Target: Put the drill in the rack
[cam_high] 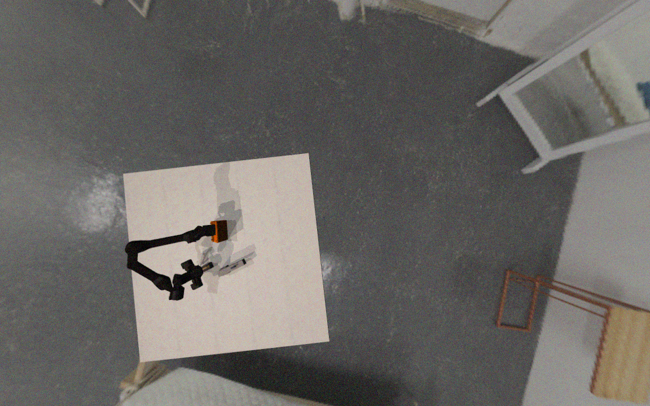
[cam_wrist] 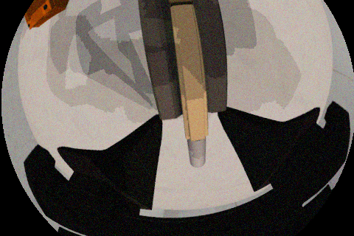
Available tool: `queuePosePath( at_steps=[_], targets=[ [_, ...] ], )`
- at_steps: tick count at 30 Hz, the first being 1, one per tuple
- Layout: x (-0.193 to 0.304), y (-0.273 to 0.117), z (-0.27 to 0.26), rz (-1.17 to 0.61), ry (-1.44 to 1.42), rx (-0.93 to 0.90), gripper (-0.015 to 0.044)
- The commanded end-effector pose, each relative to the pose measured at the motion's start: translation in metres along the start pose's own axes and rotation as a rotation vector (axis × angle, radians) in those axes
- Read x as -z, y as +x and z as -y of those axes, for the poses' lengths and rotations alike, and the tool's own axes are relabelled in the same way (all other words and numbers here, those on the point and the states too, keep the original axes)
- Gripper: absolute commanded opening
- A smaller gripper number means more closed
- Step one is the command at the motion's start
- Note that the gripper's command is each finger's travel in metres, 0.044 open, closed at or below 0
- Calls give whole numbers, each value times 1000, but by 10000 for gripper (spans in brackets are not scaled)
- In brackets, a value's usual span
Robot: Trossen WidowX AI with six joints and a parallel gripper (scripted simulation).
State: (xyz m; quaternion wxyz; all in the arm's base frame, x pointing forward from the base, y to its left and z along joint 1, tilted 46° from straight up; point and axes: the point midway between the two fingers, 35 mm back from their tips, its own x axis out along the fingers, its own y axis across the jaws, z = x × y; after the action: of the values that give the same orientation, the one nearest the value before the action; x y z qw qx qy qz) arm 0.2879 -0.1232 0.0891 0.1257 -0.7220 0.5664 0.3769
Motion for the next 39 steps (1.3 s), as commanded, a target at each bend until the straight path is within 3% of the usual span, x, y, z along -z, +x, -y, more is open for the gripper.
queuePosePath(
  at_steps=[1,4,22,25,32,39],
  targets=[
    [0,0,0,0,1,0,368],
    [0,0,0,0,1,0,440],
    [-1,-76,1,6,-3,0,440],
    [-3,-72,2,11,-2,9,440],
    [-16,-154,29,150,214,352,440],
    [-35,-256,29,421,368,704,440]
  ],
)
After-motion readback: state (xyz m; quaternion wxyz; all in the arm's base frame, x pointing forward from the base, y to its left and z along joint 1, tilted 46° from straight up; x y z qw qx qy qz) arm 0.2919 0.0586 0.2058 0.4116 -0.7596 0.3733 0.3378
